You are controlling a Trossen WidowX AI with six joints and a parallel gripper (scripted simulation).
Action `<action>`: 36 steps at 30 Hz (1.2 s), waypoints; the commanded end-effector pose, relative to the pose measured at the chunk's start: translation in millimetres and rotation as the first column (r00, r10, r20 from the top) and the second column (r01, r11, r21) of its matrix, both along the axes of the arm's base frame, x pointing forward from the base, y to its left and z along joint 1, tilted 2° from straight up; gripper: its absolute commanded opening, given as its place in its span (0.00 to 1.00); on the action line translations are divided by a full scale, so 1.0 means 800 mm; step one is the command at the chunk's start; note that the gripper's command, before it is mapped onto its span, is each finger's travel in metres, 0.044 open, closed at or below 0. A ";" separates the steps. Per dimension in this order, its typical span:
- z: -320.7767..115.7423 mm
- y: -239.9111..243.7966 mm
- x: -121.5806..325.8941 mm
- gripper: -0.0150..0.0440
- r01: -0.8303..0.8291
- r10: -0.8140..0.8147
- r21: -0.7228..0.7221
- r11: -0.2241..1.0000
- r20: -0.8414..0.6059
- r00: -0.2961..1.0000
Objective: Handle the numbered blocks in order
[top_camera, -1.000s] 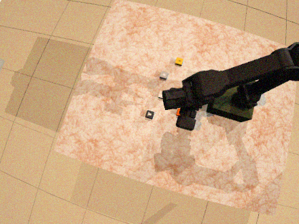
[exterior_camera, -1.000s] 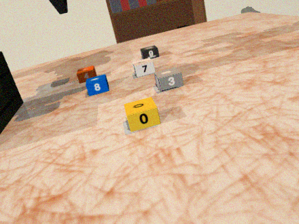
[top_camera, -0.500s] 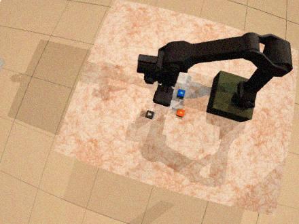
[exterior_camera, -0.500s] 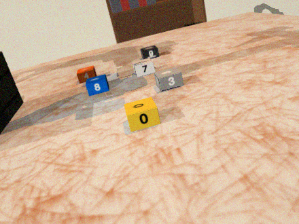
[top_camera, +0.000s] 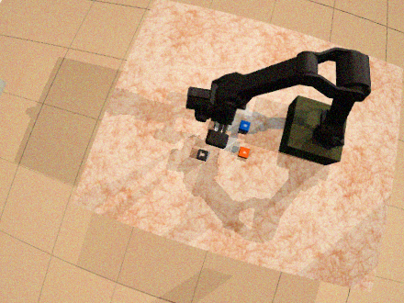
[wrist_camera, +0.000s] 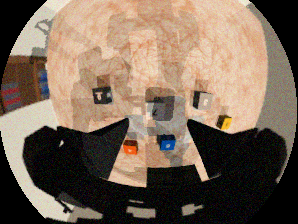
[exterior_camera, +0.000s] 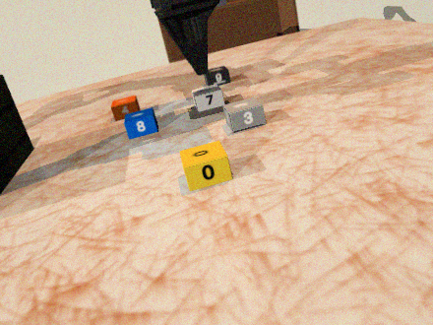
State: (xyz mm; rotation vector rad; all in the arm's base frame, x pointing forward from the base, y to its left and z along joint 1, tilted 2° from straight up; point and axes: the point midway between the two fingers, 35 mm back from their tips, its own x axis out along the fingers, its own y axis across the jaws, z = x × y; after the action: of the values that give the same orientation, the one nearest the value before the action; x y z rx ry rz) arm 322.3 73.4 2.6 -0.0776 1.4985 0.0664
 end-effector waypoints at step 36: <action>-0.049 0.000 -0.001 0.46 -0.005 0.005 0.001 1.000 -0.014 1.000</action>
State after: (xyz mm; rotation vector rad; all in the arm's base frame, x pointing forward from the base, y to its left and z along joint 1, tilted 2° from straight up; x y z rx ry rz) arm 321.6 72.7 -35.2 -0.0791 1.5099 0.0654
